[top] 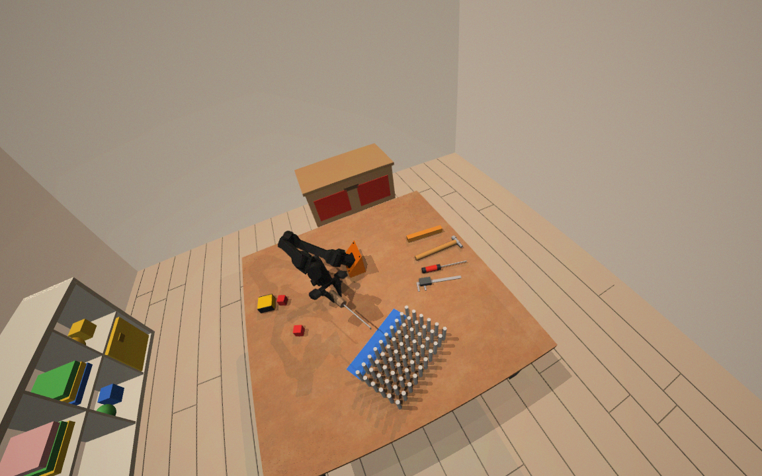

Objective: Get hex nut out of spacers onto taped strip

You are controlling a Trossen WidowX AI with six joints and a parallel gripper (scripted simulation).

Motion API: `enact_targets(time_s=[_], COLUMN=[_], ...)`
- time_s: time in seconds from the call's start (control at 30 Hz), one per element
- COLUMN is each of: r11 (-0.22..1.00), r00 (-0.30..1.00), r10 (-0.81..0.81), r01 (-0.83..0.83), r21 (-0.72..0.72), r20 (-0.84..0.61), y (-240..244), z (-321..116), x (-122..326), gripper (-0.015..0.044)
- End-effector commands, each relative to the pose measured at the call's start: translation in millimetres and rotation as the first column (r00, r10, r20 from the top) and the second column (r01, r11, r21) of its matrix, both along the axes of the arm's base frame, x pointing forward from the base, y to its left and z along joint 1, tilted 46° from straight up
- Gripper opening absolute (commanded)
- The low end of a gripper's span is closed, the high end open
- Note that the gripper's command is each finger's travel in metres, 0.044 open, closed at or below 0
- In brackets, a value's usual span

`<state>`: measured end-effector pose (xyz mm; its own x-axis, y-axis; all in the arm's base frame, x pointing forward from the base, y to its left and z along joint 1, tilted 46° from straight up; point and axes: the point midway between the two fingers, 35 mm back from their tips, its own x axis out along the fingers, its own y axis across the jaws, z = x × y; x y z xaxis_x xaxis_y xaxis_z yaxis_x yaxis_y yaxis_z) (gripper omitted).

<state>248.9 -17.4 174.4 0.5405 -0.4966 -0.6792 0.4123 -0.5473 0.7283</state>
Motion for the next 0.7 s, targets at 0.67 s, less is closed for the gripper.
enact_targets(time_s=[0.67], r11=[0.875], r00=[0.726], r10=[-0.467], r01=[0.463], r21=[0.143], r20=[0.506], y=[-78], z=[95], x=[-13], gripper=[0.0])
